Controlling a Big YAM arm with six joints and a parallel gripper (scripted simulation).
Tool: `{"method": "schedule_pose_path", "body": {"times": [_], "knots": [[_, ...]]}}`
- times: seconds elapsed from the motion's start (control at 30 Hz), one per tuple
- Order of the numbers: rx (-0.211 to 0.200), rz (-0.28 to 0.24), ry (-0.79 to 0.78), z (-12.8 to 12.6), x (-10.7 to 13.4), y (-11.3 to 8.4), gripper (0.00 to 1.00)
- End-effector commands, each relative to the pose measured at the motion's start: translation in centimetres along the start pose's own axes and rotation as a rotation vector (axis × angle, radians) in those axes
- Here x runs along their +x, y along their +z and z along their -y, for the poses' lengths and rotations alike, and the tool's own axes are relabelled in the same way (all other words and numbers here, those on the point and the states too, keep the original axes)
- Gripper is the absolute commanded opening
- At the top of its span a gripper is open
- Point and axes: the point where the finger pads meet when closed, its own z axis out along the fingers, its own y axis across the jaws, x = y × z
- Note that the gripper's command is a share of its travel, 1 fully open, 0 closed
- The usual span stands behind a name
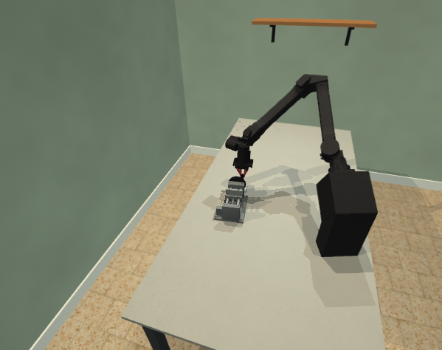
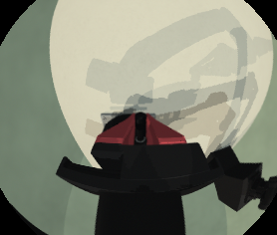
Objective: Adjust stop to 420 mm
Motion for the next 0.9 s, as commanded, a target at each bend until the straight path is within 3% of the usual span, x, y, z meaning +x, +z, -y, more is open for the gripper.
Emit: {"method": "schedule_pose_path", "body": {"times": [0.0, 0.17, 0.87], "knots": [[-0.024, 0.01, 0.011, -1.7, -0.3, -2.0, 0.06], [-0.035, 0.015, 0.025, -2.1, -1.0, -2.8, 0.06], [-0.026, 0.008, 0.007, -3.5, -0.2, -2.8, 0.06]]}}
